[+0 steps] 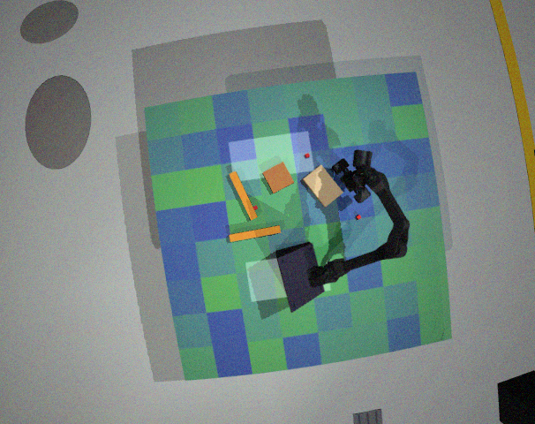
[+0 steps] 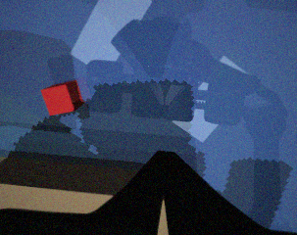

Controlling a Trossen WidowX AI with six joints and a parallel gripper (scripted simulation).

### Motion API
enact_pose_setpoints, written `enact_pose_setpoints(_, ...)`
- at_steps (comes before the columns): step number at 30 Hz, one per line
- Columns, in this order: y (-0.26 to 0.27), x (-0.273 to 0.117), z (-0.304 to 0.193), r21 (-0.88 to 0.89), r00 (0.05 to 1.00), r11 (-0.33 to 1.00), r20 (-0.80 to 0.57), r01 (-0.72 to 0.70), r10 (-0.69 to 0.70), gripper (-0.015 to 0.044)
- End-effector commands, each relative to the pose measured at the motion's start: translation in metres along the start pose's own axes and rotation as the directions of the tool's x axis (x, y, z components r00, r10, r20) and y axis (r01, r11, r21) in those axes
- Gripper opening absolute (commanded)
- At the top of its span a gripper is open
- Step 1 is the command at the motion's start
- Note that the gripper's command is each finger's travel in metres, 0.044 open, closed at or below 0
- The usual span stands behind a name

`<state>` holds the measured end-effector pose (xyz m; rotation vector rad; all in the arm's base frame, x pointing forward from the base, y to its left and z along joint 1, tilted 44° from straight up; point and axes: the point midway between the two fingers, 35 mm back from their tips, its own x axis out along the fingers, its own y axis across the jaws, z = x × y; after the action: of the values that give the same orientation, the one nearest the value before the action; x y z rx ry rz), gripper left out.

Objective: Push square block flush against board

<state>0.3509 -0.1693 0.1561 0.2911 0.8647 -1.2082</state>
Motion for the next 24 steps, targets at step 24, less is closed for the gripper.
enact_pose_setpoints(24,-0.004,0.032,-0.032,-0.013,1.0,1.0,-0.018,0.019,-0.019,0.0)
